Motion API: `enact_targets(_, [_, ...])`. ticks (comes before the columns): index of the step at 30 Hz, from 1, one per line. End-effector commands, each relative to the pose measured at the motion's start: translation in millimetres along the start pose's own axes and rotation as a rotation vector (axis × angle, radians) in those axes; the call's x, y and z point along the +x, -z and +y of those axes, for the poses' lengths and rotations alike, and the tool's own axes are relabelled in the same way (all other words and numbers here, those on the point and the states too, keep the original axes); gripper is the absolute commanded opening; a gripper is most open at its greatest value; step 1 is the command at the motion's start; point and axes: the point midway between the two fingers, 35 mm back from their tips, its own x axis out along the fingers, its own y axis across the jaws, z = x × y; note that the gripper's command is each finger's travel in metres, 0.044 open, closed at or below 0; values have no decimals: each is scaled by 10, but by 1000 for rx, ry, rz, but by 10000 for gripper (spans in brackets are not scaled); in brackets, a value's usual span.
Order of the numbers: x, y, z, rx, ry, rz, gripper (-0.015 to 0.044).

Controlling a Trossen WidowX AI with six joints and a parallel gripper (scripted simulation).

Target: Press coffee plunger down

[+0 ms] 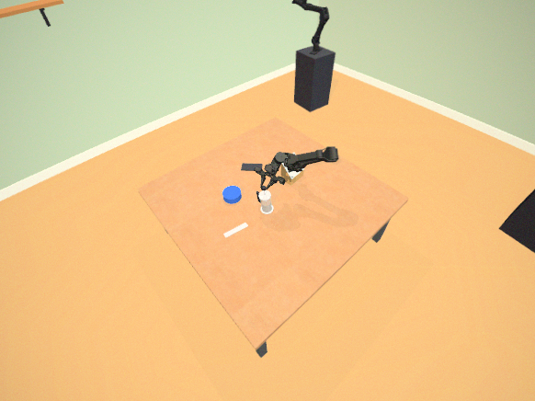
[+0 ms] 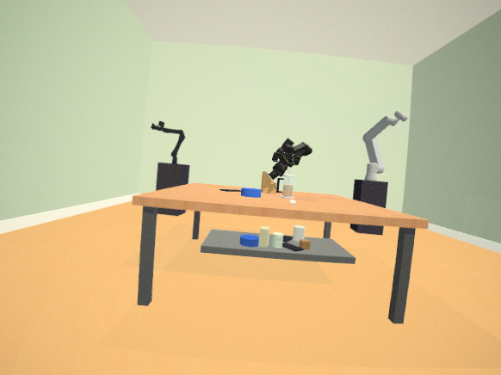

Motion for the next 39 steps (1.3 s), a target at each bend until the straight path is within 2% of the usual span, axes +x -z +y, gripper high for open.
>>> enact_targets(1, [72, 232, -10, 48, -4, 39, 124])
enact_targets(15, [219, 298, 21, 51, -11, 28, 124])
enact_targets(39, [250, 271, -7, 50, -12, 28, 124])
